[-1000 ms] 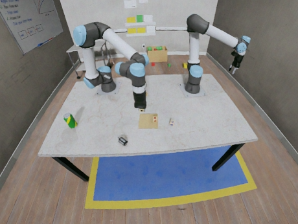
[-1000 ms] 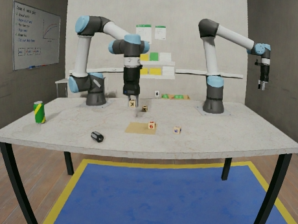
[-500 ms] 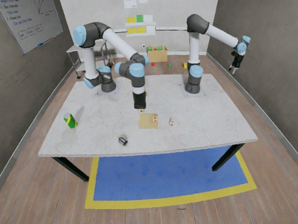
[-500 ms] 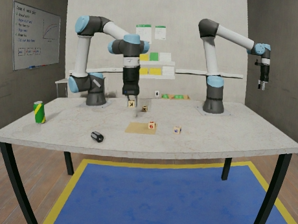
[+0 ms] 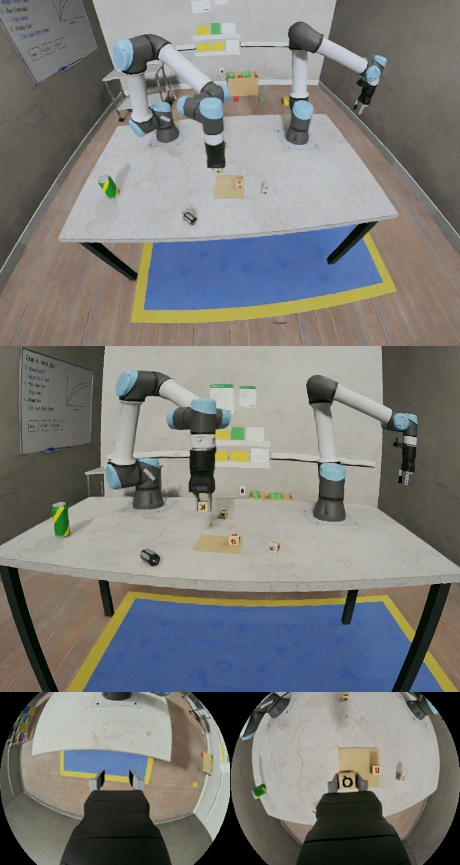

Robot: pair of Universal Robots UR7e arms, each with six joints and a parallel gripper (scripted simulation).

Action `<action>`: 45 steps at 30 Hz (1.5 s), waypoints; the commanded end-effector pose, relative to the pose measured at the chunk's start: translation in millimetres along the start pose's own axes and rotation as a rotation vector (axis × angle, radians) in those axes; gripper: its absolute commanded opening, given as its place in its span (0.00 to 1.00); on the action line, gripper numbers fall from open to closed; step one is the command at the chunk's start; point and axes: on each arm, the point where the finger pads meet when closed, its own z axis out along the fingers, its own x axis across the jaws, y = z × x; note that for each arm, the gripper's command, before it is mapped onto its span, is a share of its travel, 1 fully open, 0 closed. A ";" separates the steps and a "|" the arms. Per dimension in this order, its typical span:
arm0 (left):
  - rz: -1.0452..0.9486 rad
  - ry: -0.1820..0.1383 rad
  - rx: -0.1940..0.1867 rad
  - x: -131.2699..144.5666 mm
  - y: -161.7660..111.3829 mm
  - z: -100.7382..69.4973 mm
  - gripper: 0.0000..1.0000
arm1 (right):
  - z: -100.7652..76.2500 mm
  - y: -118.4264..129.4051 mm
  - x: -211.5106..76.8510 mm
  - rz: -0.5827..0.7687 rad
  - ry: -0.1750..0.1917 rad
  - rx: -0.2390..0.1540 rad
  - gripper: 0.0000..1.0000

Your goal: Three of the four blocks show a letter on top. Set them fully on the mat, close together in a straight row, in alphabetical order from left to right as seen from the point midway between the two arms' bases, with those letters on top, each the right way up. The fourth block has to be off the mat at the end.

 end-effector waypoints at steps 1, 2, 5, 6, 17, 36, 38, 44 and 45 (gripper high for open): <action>0.000 0.000 -0.001 -0.1 0.3 -0.4 1.00 | -0.2 0.2 0.3 0.000 0.001 -0.001 0.57; 0.000 0.000 -0.001 -0.1 0.3 -0.4 1.00 | 0.4 0.2 0.3 0.000 0.001 -0.001 0.57; 0.000 0.000 -0.001 -0.1 0.3 -0.4 1.00 | 1.3 0.3 0.3 0.000 0.001 -0.001 0.57; 0.000 0.000 -0.001 -0.1 0.3 -0.4 1.00 | 2.7 0.3 0.3 0.000 0.001 -0.001 0.57; 0.000 0.000 -0.001 -0.1 0.3 -0.4 1.00 | 42.1 0.4 0.3 0.000 0.001 -0.001 0.57; 0.000 0.000 -0.001 -0.1 0.3 -0.4 1.00 | 95.1 0.6 0.2 0.000 0.001 -0.001 0.57; 0.000 0.000 -0.001 -0.1 0.3 -0.4 1.00 | 95.2 0.6 0.2 0.000 0.001 -0.001 0.57; 0.000 0.000 -0.001 -0.1 0.3 -0.4 1.00 | 95.3 0.6 0.2 0.000 0.001 -0.001 0.57; 0.000 0.000 -0.001 -0.1 0.3 -0.4 1.00 | 95.3 0.6 0.2 0.000 0.001 -0.001 0.57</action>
